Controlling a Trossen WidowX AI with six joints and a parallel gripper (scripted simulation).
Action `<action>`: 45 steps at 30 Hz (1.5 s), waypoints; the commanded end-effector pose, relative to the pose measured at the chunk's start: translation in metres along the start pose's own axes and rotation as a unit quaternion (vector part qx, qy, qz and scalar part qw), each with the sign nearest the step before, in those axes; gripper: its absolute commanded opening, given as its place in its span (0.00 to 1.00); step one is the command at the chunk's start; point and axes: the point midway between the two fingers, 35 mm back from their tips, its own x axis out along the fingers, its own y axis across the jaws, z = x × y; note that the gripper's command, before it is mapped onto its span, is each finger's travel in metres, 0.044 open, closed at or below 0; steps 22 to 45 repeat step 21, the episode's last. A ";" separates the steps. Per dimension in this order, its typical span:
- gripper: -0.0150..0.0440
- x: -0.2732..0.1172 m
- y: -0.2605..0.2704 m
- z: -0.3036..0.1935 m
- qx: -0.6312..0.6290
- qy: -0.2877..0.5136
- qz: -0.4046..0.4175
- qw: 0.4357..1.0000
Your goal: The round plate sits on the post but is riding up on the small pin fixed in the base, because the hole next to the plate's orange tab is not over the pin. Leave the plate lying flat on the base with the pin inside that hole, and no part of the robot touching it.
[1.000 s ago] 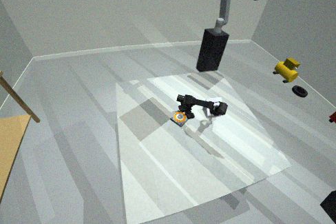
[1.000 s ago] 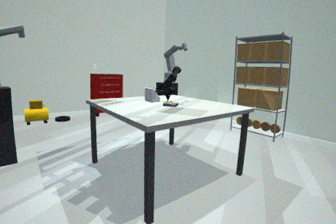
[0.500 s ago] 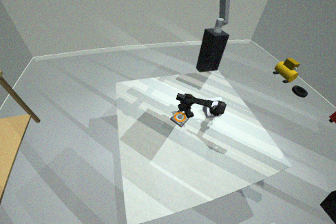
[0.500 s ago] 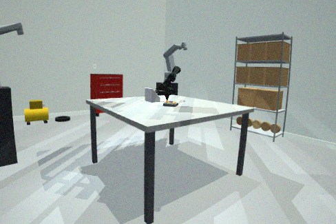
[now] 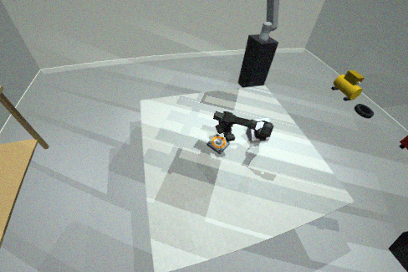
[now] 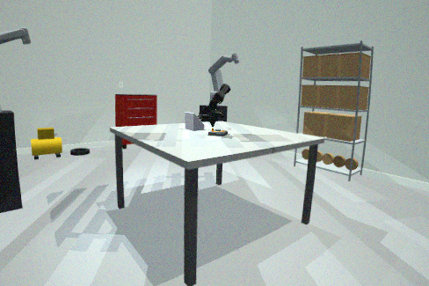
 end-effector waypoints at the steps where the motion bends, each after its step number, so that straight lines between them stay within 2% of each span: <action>1: 0.25 -0.023 0.000 0.001 -0.003 -0.002 -0.005 1.000; 5: 0.25 -0.031 0.000 0.000 -0.003 -0.002 -0.005 1.000; 45: 0.25 -0.023 -0.001 0.001 0.002 -0.004 -0.001 1.000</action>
